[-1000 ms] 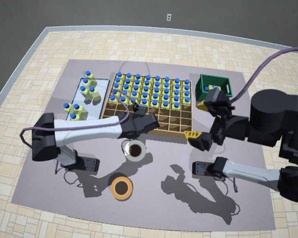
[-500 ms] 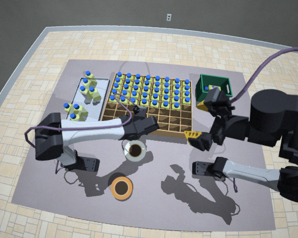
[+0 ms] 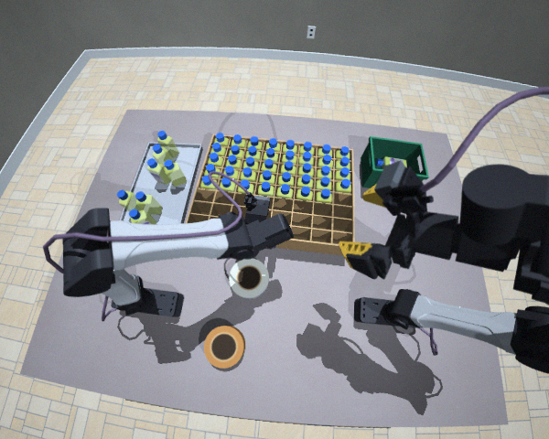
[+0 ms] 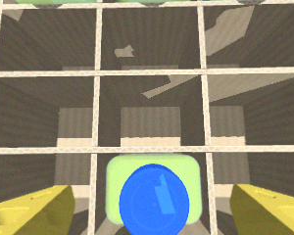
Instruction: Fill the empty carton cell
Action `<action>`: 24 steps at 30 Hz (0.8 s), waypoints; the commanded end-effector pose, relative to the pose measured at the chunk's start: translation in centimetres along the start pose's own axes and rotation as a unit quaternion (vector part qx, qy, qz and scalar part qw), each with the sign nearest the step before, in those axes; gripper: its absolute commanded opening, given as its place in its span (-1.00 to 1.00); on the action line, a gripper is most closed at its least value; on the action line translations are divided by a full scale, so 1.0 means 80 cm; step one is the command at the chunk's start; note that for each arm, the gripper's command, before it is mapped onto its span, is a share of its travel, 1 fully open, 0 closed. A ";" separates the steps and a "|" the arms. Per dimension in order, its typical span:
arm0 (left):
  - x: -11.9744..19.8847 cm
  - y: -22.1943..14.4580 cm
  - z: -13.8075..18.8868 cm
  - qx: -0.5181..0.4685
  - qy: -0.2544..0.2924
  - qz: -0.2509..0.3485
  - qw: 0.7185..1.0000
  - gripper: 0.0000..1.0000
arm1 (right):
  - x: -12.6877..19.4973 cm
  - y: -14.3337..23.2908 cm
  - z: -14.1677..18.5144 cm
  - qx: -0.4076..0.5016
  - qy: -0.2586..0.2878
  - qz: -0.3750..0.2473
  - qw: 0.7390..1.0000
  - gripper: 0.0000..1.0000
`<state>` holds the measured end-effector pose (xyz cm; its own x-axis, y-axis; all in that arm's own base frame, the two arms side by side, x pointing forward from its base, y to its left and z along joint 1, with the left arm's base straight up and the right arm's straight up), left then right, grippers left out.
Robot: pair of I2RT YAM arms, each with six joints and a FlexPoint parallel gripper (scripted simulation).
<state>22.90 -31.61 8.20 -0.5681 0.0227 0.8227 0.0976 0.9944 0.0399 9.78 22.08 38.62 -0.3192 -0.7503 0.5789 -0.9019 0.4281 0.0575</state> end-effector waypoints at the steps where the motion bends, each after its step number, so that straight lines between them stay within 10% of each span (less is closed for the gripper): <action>1: 0.046 -0.005 -0.028 0.025 -0.027 0.028 0.999 0.59 | 0.004 0.001 -0.003 0.000 -0.002 -0.001 1.000 1.00; 18: 0.152 0.023 -0.031 -0.100 0.028 0.064 0.992 0.59 | 0.004 0.001 -0.003 0.000 -0.002 -0.001 1.000 1.00; 22: 0.192 0.047 -0.042 -0.187 0.050 0.108 0.975 0.59 | 0.004 -0.001 -0.009 -0.019 -0.007 0.007 1.000 0.11; 24: 0.220 0.064 -0.051 -0.226 0.050 0.138 0.963 0.59 | -0.003 -0.002 -0.010 -0.034 -0.002 0.013 0.999 0.06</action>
<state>18.04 -28.51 20.93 -0.4906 0.1749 0.8537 0.4005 0.9153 0.0426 9.94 22.19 38.58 -0.3252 -0.7453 0.5820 -0.8915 0.4470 0.0743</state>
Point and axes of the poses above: on each arm, the point where the finger pads meet when closed, its own x axis back along the fingers, its own y axis across the jaws, z = x × y, the point moved 2 cm from there along x, back along the fingers, and after that the axes turned 4 degrees about -x, right-handed, at the moved point
